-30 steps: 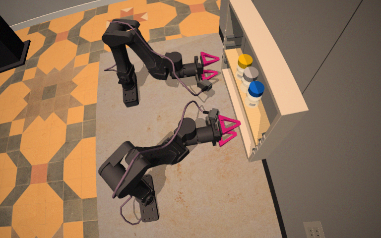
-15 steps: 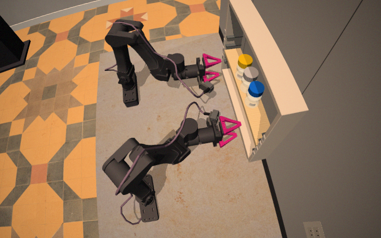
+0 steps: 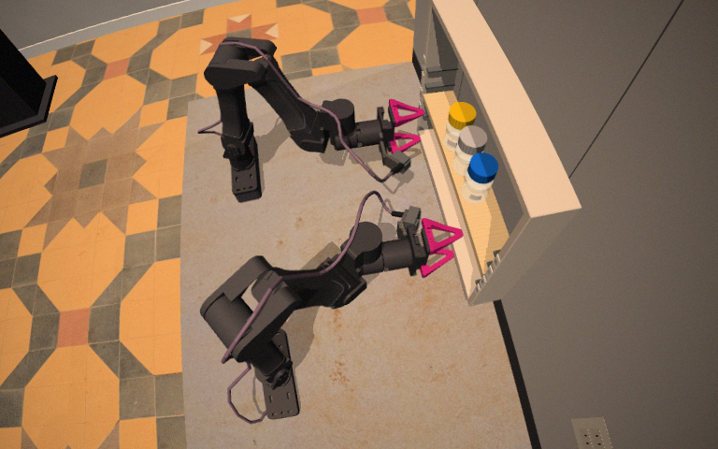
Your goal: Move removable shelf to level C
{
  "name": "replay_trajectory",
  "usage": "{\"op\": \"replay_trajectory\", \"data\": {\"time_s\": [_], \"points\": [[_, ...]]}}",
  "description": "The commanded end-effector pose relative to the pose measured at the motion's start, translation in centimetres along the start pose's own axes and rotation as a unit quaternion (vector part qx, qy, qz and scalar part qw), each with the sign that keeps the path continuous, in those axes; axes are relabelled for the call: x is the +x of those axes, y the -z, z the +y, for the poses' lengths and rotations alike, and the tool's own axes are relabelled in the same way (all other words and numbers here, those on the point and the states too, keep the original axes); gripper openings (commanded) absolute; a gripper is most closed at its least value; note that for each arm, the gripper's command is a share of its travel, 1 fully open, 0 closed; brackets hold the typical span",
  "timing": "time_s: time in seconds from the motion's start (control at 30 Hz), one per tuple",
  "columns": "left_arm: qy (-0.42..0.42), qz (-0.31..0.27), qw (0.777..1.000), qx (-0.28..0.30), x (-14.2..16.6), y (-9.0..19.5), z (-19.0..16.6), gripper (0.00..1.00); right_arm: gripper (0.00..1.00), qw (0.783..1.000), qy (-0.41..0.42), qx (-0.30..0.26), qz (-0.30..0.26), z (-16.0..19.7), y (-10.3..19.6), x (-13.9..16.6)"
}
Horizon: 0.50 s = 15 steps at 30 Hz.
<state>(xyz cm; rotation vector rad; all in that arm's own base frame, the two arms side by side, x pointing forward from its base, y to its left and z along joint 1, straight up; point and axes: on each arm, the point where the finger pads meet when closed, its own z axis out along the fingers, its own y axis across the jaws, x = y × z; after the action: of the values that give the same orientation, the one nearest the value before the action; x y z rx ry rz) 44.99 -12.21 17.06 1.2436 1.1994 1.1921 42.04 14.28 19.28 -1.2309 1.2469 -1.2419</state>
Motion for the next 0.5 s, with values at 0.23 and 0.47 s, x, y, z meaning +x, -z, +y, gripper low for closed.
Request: {"op": "replay_trajectory", "data": {"time_s": [0.23,0.47], "points": [[0.006,0.000,1.000,-0.009,0.1,-1.6,0.8,1.00,1.00,1.000,-0.013,0.014,-0.001,-1.2,-1.8,-0.1],[0.006,0.000,1.000,-0.009,0.1,-2.5,0.8,1.00,1.00,1.000,-0.013,0.014,-0.001,-1.2,-2.7,-0.1]]}}
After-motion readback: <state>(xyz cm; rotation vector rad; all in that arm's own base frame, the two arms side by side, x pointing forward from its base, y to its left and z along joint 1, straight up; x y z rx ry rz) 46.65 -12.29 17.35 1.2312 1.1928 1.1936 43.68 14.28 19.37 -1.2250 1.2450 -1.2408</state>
